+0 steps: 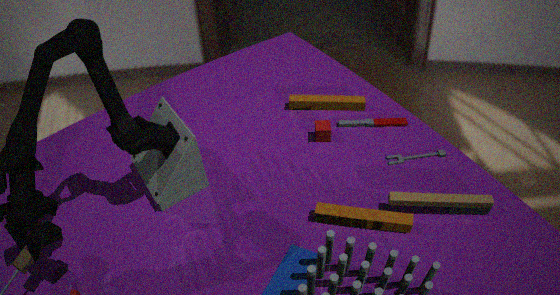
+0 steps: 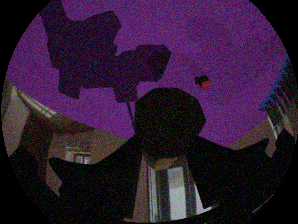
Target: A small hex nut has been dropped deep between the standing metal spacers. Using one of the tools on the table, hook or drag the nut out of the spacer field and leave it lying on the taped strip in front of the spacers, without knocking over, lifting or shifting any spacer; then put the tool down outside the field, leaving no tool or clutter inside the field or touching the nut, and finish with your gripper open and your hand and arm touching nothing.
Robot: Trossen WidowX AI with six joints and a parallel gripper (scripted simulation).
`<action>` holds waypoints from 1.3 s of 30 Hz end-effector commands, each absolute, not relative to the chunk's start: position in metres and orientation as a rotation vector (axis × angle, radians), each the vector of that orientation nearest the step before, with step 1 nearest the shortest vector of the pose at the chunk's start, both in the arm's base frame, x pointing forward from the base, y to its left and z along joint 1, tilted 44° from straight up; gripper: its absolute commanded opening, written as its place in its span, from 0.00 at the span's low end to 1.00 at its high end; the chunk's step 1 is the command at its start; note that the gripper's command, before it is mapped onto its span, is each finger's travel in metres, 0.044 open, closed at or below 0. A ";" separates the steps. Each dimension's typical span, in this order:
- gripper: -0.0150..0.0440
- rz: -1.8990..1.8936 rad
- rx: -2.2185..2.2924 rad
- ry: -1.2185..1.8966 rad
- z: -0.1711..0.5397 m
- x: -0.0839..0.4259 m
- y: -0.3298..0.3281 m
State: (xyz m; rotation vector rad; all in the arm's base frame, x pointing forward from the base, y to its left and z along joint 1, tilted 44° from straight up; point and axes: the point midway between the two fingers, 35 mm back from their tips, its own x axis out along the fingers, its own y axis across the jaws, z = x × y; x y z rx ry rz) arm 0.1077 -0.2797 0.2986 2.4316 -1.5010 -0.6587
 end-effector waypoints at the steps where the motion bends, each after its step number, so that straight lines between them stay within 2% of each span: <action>1: 0.25 -0.649 2.431 -1.491 0.298 0.109 -0.282; 39: 0.25 -0.650 2.430 -1.490 0.270 0.110 -0.308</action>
